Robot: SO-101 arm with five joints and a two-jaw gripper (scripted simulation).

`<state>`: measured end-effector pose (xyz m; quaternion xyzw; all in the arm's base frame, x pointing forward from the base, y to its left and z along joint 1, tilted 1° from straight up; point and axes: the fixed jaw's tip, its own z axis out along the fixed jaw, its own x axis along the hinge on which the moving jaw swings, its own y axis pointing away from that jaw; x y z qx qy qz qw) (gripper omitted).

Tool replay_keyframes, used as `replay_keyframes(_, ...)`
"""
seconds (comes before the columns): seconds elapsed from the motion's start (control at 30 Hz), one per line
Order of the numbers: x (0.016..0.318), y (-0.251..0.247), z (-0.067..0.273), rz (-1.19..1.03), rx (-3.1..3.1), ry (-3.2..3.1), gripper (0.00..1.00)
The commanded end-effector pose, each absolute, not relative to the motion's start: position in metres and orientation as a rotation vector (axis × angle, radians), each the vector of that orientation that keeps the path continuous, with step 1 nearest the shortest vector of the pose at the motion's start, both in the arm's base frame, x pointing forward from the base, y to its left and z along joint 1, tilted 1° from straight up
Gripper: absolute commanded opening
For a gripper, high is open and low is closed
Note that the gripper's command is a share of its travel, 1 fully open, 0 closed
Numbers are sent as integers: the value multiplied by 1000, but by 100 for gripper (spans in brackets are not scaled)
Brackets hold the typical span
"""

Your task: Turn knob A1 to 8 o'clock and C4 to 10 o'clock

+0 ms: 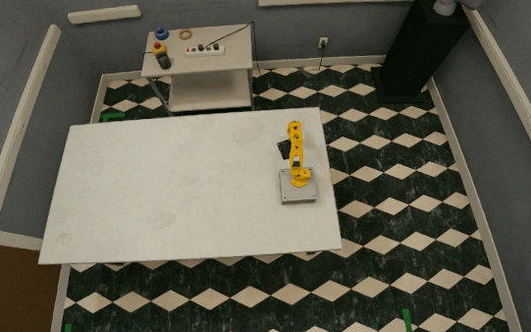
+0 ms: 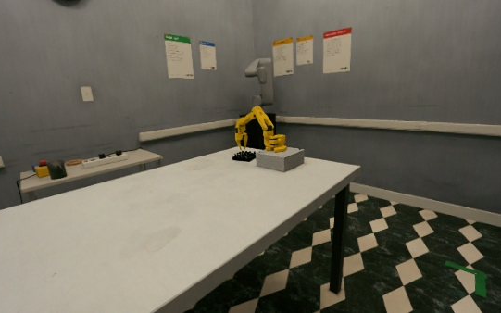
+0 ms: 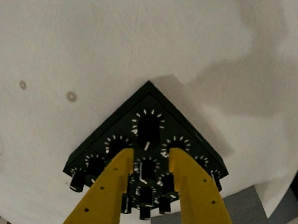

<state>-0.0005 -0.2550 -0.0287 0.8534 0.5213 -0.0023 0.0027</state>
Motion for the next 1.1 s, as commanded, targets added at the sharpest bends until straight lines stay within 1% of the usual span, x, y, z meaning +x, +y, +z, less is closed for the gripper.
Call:
replay_keyframes(0.0, -2, -251, -31, 6, 2692, 1630, 10)
replay_keyframes(1.07, -2, -259, -21, 6, 2692, 1630, 10)
